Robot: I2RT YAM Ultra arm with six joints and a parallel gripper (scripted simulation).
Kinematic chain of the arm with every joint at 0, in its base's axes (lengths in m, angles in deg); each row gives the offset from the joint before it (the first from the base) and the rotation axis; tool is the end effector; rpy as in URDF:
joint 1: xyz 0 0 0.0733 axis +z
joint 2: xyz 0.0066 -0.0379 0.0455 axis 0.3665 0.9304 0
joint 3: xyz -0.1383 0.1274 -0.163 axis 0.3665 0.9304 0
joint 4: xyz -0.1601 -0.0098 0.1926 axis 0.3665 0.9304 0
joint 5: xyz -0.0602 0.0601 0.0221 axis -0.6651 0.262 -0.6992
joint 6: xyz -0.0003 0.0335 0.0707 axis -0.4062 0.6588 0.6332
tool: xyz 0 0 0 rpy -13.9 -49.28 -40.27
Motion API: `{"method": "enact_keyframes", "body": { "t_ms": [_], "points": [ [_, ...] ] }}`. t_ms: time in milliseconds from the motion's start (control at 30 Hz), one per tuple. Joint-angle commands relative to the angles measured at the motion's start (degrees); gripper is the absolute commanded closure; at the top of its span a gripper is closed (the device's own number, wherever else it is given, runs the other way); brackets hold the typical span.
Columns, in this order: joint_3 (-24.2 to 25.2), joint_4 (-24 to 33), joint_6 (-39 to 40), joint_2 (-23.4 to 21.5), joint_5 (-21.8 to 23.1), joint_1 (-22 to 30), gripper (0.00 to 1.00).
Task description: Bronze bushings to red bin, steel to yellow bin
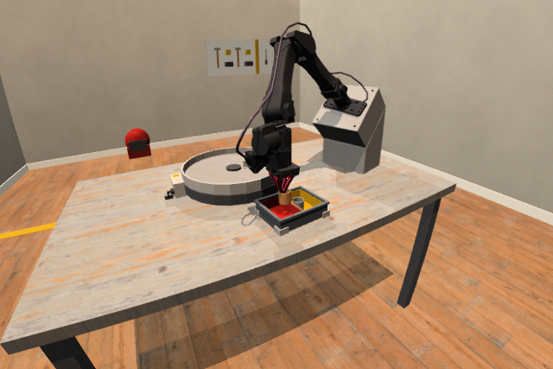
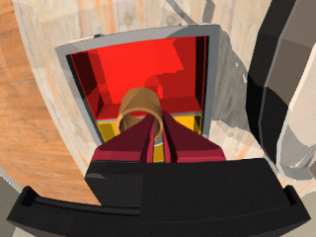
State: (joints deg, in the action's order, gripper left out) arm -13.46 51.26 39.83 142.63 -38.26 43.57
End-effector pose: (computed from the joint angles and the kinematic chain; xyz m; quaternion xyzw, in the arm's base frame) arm 0.3712 0.1383 0.2477 0.0672 0.9216 0.0739 0.3750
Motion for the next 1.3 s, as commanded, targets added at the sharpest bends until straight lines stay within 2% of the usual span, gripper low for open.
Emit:
{"method": "enact_keyframes", "body": {
  "t_ms": [0, 133, 167, 267, 633, 700, 733, 800, 967, 1033, 1267],
  "points": [
    [-1.58, -0.97, -0.32, -0.73, 0.49, -0.23, 1.00],
    [-1.63, -1.16, -0.37, 0.62, 0.59, -0.41, 1.00],
    [-1.52, -0.49, -0.36, -1.31, 0.61, -0.51, 1.00],
    [-1.74, -1.71, -0.50, 1.27, 0.63, -0.71, 1.00],
    [-2.43, -4.09, -0.97, 4.28, 1.12, -1.02, 1.00],
    [-2.43, -4.09, -0.97, 4.28, 1.12, -1.02, 1.00],
    [-2.45, -4.32, -0.87, 2.43, 1.14, -1.05, 1.00],
    [-2.69, -4.70, -1.04, 5.03, 1.22, -1.45, 1.00],
    [-2.99, -5.46, -1.14, 6.30, 1.36, -1.23, 1.00],
    [-3.17, -5.50, -1.16, 4.86, 1.37, -1.35, 1.00],
    [-3.34, -5.20, -1.15, 6.32, 1.32, -1.60, 1.00]
  ]
}}
